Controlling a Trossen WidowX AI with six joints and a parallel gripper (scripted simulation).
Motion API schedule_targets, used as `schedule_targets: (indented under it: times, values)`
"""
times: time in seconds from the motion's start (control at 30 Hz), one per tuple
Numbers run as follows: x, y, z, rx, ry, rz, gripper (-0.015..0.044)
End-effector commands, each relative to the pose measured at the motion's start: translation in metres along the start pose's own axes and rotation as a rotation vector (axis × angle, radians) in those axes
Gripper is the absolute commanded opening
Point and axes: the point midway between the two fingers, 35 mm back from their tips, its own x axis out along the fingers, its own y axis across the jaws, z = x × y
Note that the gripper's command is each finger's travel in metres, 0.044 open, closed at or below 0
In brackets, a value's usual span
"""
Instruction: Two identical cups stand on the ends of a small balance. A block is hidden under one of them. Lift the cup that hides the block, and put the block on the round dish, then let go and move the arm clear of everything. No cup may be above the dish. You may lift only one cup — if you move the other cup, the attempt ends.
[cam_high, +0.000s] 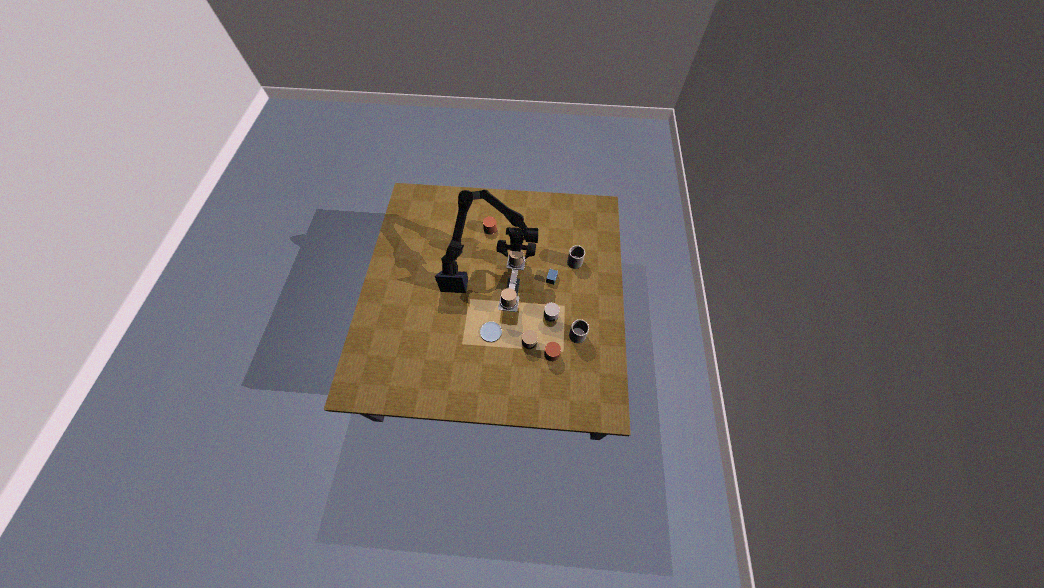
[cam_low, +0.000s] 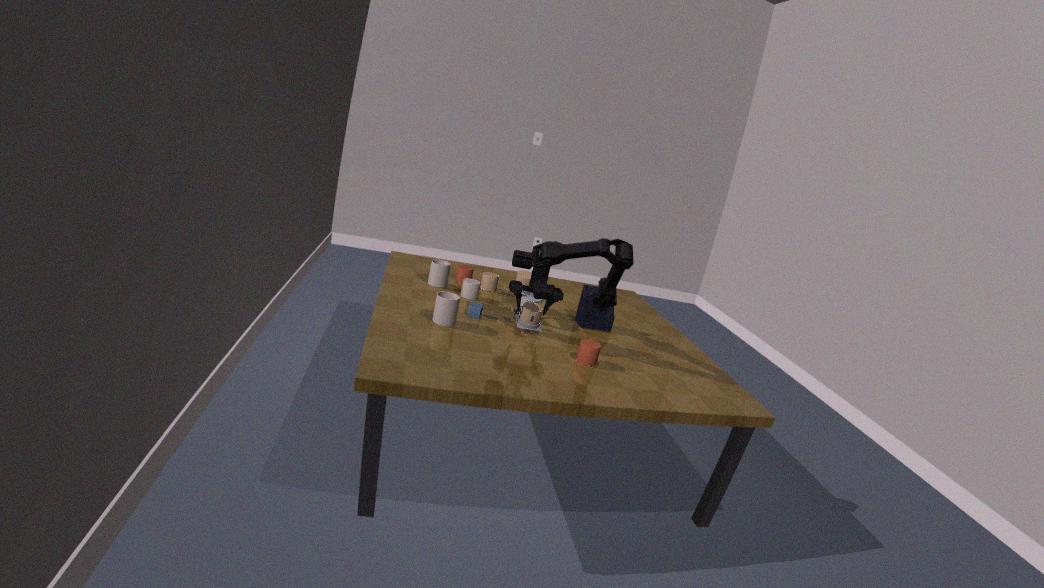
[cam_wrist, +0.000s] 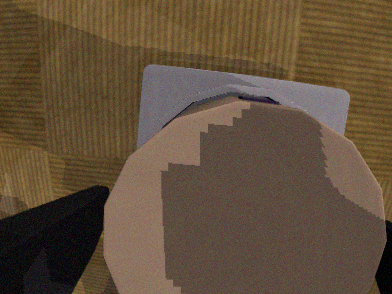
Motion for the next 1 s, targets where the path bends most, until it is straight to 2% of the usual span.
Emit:
schedule_targets:
  times: [0.0, 0.33, 0.43, 0.7, 0.97]
  values:
    - [0.006, 0.0, 0.0, 0.006, -0.006, -0.001, 0.044]
    - [0.019, 0.002, 0.001, 0.006, -0.008, 0.0, 0.044]
    - [0.019, 0.002, 0.001, 0.006, -0.008, 0.0, 0.0361]
    - [0.019, 0.002, 0.001, 0.006, -0.008, 0.0, 0.0308]
    - [0.014, 0.0, 0.0, 0.006, -0.006, -0.001, 0.0098]
